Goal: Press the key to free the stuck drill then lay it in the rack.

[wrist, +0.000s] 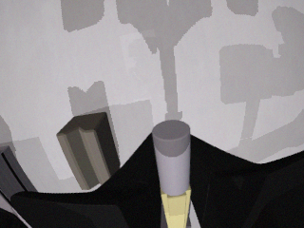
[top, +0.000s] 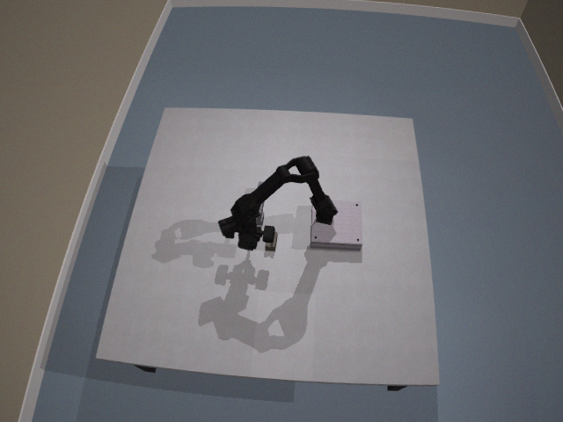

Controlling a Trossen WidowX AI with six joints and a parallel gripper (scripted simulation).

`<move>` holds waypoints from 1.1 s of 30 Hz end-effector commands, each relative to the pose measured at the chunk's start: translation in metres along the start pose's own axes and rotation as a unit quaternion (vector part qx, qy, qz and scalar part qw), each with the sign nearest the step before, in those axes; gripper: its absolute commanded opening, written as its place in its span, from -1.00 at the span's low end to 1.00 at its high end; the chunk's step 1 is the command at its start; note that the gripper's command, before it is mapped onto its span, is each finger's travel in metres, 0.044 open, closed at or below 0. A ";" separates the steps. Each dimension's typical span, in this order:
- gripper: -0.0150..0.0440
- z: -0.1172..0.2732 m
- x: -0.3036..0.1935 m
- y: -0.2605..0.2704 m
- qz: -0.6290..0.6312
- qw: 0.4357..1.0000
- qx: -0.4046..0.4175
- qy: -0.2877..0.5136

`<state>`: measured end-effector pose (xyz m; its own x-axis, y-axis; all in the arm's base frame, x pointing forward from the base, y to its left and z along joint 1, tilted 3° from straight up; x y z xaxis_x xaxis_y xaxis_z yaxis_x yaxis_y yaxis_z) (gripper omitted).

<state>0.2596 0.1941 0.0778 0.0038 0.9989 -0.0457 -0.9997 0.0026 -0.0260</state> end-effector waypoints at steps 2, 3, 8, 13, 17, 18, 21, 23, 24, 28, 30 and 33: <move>-0.49 0.001 0.000 0.003 -0.002 1.000 -0.001 -0.002; -0.49 0.001 0.000 0.005 -0.002 1.000 -0.001 -0.002; -0.49 -0.003 0.000 0.015 -0.002 1.000 0.000 -0.002; -0.49 -0.007 -0.001 0.026 -0.002 1.000 0.000 -0.002; -0.49 -0.010 -0.001 0.035 -0.002 1.000 0.000 -0.002; -0.49 -0.010 -0.001 0.037 -0.002 1.000 0.000 -0.002; -0.49 -0.011 -0.001 0.043 -0.002 1.000 0.001 -0.002; -0.49 -0.012 -0.001 0.047 -0.002 1.000 0.001 -0.002; -0.49 -0.012 -0.001 0.049 -0.002 1.000 0.001 -0.002; -0.49 -0.013 -0.001 0.057 -0.002 1.000 0.001 -0.002; -0.49 -0.013 0.000 0.061 -0.002 1.000 0.001 -0.002; -0.49 -0.013 0.001 0.067 -0.002 1.000 0.002 -0.002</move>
Point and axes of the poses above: the point midway between the two fingers, 35 mm back from their tips, its own z axis back along the fingers, its own y axis across the jaws, x = y × z, the point moved 4 cm from there along z, back along the fingers, and after that the axes turned 8 degrees about -z, right-handed, at the moved point
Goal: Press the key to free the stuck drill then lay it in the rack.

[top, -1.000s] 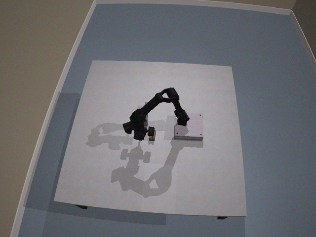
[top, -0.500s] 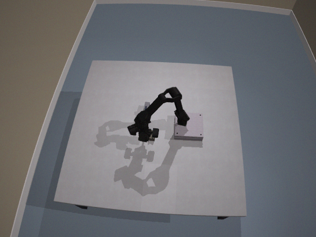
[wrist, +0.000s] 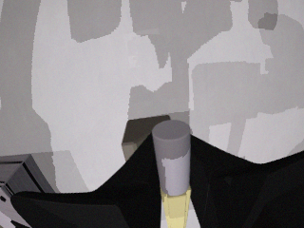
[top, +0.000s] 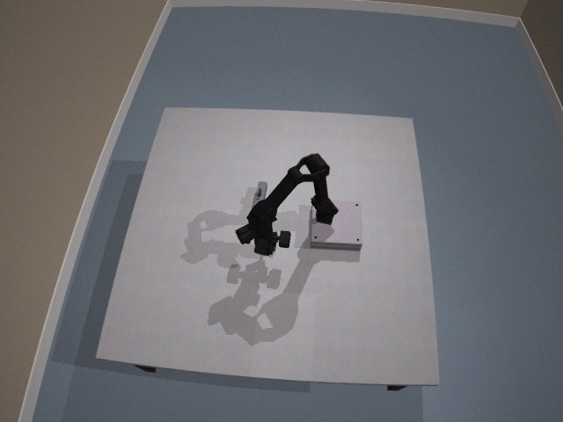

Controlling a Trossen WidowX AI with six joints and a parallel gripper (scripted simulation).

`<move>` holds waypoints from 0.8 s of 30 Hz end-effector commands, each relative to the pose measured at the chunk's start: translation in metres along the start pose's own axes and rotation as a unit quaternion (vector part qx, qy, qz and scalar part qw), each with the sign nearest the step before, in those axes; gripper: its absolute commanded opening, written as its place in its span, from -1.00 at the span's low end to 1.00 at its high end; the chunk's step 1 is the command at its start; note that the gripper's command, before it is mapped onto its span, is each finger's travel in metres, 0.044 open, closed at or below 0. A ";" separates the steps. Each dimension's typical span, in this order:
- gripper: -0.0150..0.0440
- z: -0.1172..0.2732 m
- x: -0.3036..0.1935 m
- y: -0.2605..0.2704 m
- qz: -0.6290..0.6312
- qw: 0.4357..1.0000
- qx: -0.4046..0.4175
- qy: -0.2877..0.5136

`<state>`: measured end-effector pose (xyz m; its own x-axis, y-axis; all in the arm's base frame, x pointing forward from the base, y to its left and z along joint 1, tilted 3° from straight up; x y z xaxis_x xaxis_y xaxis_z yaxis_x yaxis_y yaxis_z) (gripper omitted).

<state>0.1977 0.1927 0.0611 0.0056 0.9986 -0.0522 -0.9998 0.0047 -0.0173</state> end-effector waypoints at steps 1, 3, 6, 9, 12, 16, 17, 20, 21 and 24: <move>-0.49 0.003 0.002 0.007 -0.001 1.000 -0.003 -0.005; -0.49 0.003 0.003 0.010 -0.001 1.000 -0.003 -0.005; -0.49 0.005 0.004 0.015 -0.001 1.000 -0.002 -0.005; -0.49 -0.001 0.004 0.013 -0.001 1.000 -0.002 -0.005; -0.49 -0.009 0.005 0.013 -0.001 1.000 -0.002 -0.005; -0.49 -0.016 0.005 0.013 -0.001 1.000 -0.002 -0.005; -0.49 -0.018 0.005 0.013 -0.001 1.000 -0.002 -0.005; -0.49 -0.020 0.005 0.013 -0.001 1.000 -0.002 -0.005; -0.49 -0.021 0.005 0.013 -0.001 1.000 -0.002 -0.005; -0.49 -0.023 0.005 0.013 -0.001 1.000 -0.002 -0.005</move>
Point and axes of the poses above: the point midway between the two fingers, 35 mm back from their tips, its own z axis back along the fingers, its own y axis across the jaws, x = y × z, the point moved 4 cm from there along z, back along the fingers, and after that the axes turned 8 degrees about -z, right-handed, at the moved point
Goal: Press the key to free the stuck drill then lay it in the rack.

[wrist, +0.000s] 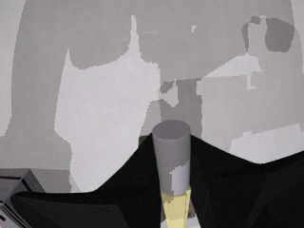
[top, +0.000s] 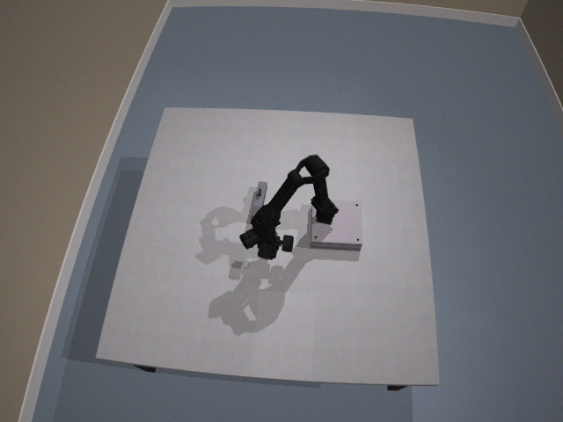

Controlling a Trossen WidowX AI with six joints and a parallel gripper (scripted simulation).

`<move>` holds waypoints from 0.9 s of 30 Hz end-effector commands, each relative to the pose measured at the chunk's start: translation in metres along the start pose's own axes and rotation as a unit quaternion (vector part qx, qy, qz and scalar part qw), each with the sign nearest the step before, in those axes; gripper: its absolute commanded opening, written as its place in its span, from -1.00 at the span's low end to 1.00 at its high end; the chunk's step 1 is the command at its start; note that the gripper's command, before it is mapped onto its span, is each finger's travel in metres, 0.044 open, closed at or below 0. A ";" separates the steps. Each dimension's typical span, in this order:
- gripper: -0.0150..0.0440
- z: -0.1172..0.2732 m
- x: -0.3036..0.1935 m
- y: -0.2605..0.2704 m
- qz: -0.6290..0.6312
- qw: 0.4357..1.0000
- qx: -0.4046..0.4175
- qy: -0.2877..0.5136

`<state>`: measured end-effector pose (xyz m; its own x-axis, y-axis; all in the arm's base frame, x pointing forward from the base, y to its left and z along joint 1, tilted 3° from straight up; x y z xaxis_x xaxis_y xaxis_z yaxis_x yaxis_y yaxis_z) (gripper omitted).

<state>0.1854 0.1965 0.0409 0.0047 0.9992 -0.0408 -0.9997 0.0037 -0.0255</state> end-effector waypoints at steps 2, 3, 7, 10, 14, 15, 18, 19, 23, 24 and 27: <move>-0.49 -0.005 0.000 0.000 -0.002 1.000 0.002 0.001; -0.49 -0.006 0.000 0.000 -0.002 1.000 0.002 0.001; -0.49 -0.012 0.000 0.000 -0.002 1.000 0.002 0.001; -0.49 -0.016 0.000 -0.001 -0.002 1.000 0.002 0.001; -0.49 -0.021 0.000 0.000 -0.002 1.000 0.002 0.001; -0.49 -0.022 0.000 0.000 -0.002 1.000 0.002 0.001; -0.49 -0.025 0.000 0.000 -0.002 1.000 0.002 0.001; -0.49 -0.026 0.000 0.000 -0.002 1.000 0.002 0.001; -0.49 -0.028 0.000 0.000 -0.002 1.000 0.002 0.001; -0.49 -0.029 0.000 0.000 -0.002 1.000 0.002 0.001; -0.49 -0.030 0.000 0.000 -0.002 1.000 0.002 0.001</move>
Point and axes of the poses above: the point midway between the two fingers, 35 mm back from their tips, its own z axis back along the fingers, its own y axis across the jaws, x = y × z, the point moved 4 cm from there along z, back along the fingers, and after that the axes turned 8 degrees about -z, right-handed, at the moved point
